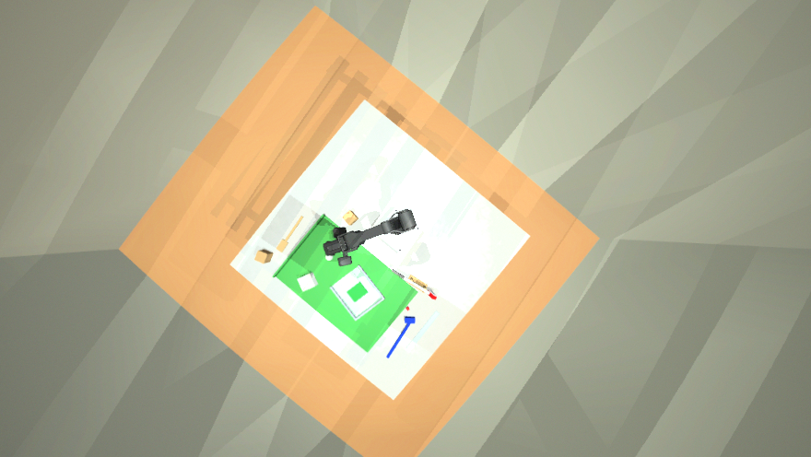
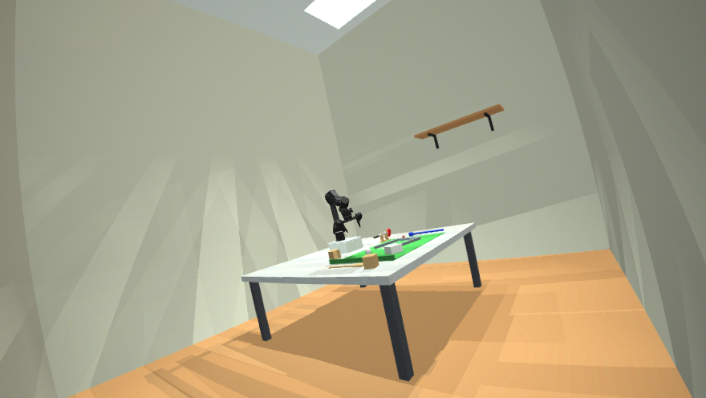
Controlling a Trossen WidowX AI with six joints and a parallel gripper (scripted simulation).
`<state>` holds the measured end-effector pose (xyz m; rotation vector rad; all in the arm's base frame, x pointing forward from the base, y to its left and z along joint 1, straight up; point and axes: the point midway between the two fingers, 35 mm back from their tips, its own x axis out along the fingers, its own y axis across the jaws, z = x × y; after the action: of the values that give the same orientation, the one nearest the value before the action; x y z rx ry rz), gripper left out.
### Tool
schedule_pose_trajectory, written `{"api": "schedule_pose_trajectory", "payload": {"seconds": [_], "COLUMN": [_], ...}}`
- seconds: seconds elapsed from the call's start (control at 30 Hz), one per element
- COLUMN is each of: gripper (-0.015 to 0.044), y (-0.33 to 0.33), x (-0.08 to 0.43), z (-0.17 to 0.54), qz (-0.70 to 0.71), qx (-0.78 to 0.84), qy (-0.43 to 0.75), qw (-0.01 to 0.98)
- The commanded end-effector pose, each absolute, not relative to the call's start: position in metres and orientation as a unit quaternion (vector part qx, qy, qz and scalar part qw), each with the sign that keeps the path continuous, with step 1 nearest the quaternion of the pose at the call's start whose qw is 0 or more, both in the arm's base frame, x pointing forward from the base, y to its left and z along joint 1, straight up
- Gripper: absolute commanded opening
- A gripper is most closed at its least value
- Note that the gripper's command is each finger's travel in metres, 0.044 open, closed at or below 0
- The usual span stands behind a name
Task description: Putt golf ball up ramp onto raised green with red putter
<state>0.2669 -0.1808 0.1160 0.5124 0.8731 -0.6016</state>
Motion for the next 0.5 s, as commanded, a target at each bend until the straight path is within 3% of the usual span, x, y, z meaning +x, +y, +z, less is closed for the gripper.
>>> {"api": "schedule_pose_trajectory", "payload": {"seconds": [0.0, 0.23, 0.47], "gripper": [0.044, 0.044, 0.044], "y": [-0.127, -0.014, 0.086], "x": [0.289, 0.298, 0.269], "z": [0.102, 0.077, 0.057], "qz": [-0.147, 0.145, 0.42], "qx": [0.128, -0.115, -0.333], "qy": [0.482, 0.54, 0.491], "qw": [0.854, 0.821, 0.687]}}
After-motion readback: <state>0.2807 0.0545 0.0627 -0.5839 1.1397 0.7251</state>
